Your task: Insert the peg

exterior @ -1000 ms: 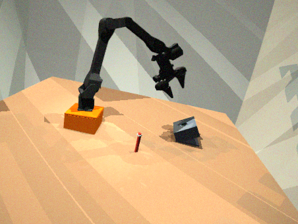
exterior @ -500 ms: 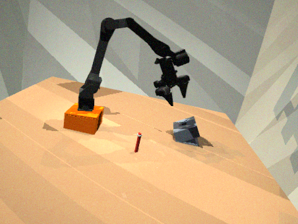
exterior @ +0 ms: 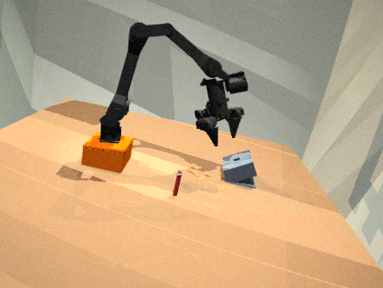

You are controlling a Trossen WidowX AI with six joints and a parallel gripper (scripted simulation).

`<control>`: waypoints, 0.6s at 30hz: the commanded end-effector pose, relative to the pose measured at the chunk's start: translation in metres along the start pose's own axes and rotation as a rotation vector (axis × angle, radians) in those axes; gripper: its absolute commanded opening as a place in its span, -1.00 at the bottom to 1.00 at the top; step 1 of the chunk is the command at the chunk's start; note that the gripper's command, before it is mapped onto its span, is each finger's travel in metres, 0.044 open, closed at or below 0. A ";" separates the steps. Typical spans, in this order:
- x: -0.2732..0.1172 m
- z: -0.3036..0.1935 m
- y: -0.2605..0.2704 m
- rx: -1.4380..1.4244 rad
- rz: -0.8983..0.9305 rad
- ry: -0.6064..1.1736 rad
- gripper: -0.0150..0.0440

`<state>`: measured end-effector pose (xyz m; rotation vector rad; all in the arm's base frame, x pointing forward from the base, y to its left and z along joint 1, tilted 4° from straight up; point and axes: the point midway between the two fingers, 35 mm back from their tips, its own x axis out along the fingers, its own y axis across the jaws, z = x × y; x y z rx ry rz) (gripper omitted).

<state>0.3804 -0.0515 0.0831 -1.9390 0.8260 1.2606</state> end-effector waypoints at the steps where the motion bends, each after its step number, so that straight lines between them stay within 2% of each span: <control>1: 0.004 -0.004 0.016 -0.009 0.032 -0.024 1.00; 18: 0.011 -0.026 0.094 -0.018 0.154 -0.123 1.00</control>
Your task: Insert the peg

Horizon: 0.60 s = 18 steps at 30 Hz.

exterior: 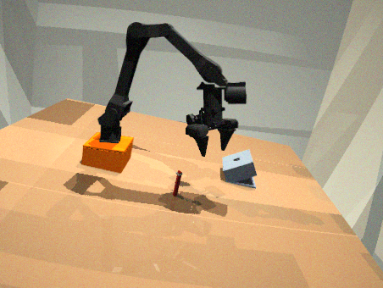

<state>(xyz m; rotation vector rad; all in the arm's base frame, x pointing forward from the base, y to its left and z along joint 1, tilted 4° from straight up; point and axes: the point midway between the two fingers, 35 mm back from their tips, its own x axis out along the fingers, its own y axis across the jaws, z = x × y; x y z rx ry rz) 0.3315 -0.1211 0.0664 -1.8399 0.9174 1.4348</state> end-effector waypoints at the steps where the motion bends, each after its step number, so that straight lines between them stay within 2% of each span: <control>1: 0.003 -0.001 0.016 -0.006 0.020 -0.031 1.00; 18: 0.010 -0.004 0.089 -0.005 0.088 -0.157 1.00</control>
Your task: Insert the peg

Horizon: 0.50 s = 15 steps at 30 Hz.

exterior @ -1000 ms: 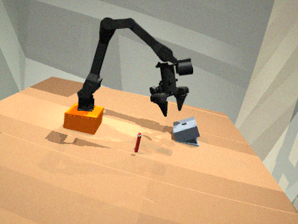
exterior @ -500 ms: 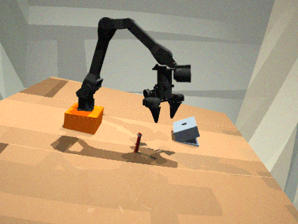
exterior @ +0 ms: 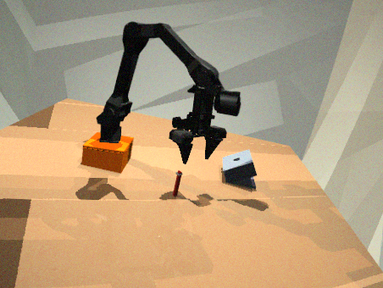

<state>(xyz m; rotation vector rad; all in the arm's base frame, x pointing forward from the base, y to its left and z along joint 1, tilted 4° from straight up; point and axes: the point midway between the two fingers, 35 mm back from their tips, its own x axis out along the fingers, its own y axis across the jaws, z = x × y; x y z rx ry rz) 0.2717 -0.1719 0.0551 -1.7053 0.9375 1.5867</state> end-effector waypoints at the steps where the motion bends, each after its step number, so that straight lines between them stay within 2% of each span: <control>1: 0.003 0.002 0.014 -0.004 0.007 -0.035 1.00; 10: 0.007 0.005 0.048 -0.002 0.020 -0.108 1.00; 15: 0.009 0.006 0.051 -0.002 0.020 -0.113 1.00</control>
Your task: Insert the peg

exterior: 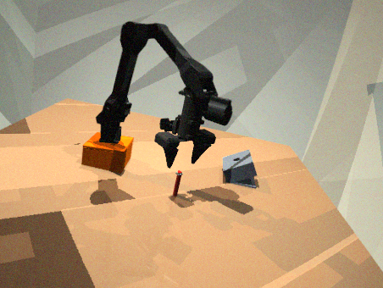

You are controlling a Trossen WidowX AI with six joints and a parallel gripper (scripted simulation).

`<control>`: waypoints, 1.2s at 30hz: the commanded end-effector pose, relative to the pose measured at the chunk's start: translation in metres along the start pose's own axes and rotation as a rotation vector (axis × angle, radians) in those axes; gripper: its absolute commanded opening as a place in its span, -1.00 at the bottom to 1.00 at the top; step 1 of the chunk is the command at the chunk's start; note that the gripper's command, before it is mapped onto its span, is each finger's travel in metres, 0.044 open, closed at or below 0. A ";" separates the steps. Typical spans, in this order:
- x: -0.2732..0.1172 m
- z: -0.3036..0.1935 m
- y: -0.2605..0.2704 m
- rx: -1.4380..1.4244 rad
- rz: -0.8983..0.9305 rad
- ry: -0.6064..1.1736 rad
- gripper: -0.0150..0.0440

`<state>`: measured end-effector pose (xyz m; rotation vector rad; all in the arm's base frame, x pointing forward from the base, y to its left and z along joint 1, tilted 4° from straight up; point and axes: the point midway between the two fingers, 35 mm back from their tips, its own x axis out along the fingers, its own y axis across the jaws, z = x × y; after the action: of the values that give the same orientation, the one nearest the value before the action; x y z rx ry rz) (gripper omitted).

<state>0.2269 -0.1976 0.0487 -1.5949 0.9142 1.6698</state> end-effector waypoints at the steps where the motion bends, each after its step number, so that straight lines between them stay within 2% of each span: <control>1: 0.003 0.001 -0.001 -0.009 -0.004 -0.009 1.00; 36: 0.060 0.002 -0.001 -0.009 -0.004 -0.009 1.00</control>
<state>0.2253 -0.1986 -0.0049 -1.5982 0.9088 1.6716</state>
